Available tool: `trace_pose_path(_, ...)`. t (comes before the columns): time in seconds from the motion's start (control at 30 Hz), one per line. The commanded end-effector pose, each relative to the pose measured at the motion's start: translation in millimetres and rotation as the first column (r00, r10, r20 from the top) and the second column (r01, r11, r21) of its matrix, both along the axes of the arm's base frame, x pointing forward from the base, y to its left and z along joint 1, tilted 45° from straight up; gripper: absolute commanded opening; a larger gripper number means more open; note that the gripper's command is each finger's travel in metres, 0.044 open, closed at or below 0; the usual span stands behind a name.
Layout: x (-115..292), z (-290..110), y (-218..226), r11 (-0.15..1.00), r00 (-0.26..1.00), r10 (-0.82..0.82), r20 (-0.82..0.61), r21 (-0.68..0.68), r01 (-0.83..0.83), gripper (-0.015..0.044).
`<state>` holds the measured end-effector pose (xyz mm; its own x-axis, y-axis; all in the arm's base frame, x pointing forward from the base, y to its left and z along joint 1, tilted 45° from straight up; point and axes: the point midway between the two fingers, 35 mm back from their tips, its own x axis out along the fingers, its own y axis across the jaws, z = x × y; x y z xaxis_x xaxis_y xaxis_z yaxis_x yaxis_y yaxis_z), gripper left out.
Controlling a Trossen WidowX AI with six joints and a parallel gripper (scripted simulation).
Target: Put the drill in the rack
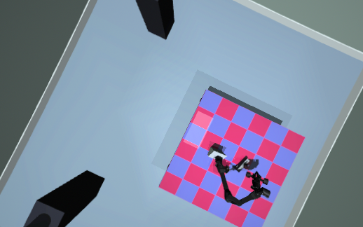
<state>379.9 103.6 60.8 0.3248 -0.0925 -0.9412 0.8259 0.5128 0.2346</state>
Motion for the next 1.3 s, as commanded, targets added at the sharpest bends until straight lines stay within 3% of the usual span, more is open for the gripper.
trace_pose_path(0.0, -56.4, -36.4, 4.2, 0.759, 0.846, 0.237, -0.478, -0.452, -0.468, 0.0)
trace_pose_path(0.07, -65.4, -36.2, 4.2, 0.634, 0.766, 0.249, -0.593, -0.498, -0.592, 0.0)
trace_pose_path(0.13, -68.0, -35.5, 4.5, 0.584, 0.735, 0.249, -0.631, -0.507, -0.634, 0.0)
trace_pose_path(1.27, -67.0, -47.2, -7.4, 0.584, 0.735, 0.249, -0.631, -0.507, -0.633, 0.0)
